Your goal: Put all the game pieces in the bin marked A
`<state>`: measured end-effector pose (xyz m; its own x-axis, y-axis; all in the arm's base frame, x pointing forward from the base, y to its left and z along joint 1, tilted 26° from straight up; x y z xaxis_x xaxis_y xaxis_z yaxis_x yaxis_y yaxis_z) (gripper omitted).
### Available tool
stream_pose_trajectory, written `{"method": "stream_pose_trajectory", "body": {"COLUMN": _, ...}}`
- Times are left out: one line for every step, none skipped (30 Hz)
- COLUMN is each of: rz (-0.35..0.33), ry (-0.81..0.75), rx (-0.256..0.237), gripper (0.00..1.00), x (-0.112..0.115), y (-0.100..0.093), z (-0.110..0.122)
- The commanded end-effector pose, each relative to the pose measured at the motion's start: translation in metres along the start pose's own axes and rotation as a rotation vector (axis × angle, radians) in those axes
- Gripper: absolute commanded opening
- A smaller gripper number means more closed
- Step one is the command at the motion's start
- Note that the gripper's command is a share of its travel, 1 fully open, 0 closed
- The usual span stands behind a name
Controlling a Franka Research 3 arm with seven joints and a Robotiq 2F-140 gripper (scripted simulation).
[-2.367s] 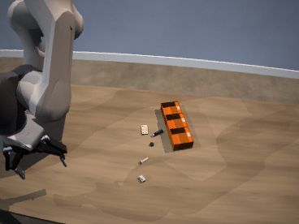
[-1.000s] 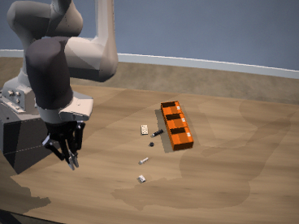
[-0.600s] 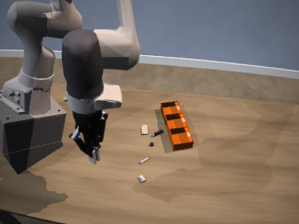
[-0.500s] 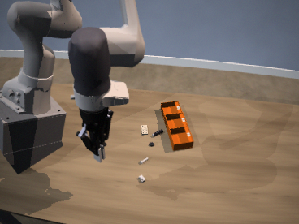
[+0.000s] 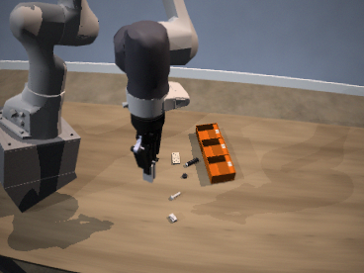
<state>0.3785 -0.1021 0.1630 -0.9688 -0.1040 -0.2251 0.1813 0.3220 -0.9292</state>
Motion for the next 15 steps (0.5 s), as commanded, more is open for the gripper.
{"method": "stream_pose_trajectory", "body": {"rz": 0.012, "ry": -0.056, "rx": -0.013, "gripper": 0.05, "x": -0.012, "y": -0.002, "z": -0.017}}
{"method": "stream_pose_trajectory", "body": {"rz": 0.015, "ry": -0.075, "rx": -0.015, "gripper": 0.05, "x": -0.016, "y": -0.002, "z": -0.024}}
{"method": "stream_pose_trajectory", "body": {"rz": 0.015, "ry": -0.075, "rx": -0.015, "gripper": 0.05, "x": -0.021, "y": -0.002, "z": -0.031}}
{"method": "stream_pose_trajectory", "body": {"rz": 0.015, "ry": -0.075, "rx": -0.015, "gripper": 0.05, "x": -0.025, "y": -0.003, "z": -0.038}}
{"method": "stream_pose_trajectory", "body": {"rz": 0.015, "ry": -0.075, "rx": -0.015, "gripper": 0.05, "x": -0.025, "y": -0.003, "z": -0.038}}
{"method": "stream_pose_trajectory", "body": {"rz": 0.015, "ry": -0.075, "rx": -0.015, "gripper": 0.05, "x": -0.025, "y": -0.003, "z": -0.038}}
{"method": "stream_pose_trajectory", "body": {"rz": 0.015, "ry": -0.075, "rx": -0.015, "gripper": 0.05, "x": -0.025, "y": -0.003, "z": -0.038}}
{"method": "stream_pose_trajectory", "body": {"rz": 0.023, "ry": -0.124, "rx": -0.023, "gripper": 0.05, "x": -0.028, "y": -0.003, "z": -0.045}}
{"method": "stream_pose_trajectory", "body": {"rz": 0.026, "ry": -0.142, "rx": -0.026, "gripper": 0.05, "x": -0.032, "y": -0.004, "z": -0.052}}
{"method": "stream_pose_trajectory", "body": {"rz": 0.026, "ry": -0.142, "rx": -0.026, "gripper": 0.05, "x": -0.036, "y": -0.004, "z": -0.059}}
{"method": "stream_pose_trajectory", "body": {"rz": 0.026, "ry": -0.142, "rx": -0.026, "gripper": 0.05, "x": -0.039, "y": -0.004, "z": -0.066}}
{"method": "stream_pose_trajectory", "body": {"rz": 0.026, "ry": -0.142, "rx": -0.026, "gripper": 0.05, "x": -0.039, "y": -0.004, "z": -0.066}}
{"method": "stream_pose_trajectory", "body": {"rz": 0.026, "ry": -0.142, "rx": -0.026, "gripper": 0.05, "x": -0.039, "y": -0.004, "z": -0.066}}
{"method": "stream_pose_trajectory", "body": {"rz": 0.034, "ry": -0.191, "rx": -0.036, "gripper": 0.05, "x": -0.042, "y": -0.005, "z": -0.073}}
{"method": "stream_pose_trajectory", "body": {"rz": 0.037, "ry": -0.209, "rx": -0.039, "gripper": 0.05, "x": -0.045, "y": -0.005, "z": -0.08}}
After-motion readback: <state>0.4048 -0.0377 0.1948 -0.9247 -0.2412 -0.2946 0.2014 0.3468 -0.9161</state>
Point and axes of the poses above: the point where the finger pads meet when closed, its own y axis out along the fingers, its own z axis across the jaws, x = y × z, the point moved 9 cm from there along -y, back along the fingers, and after that the axes turned 13 degrees about -y, right-handed, at the moved point
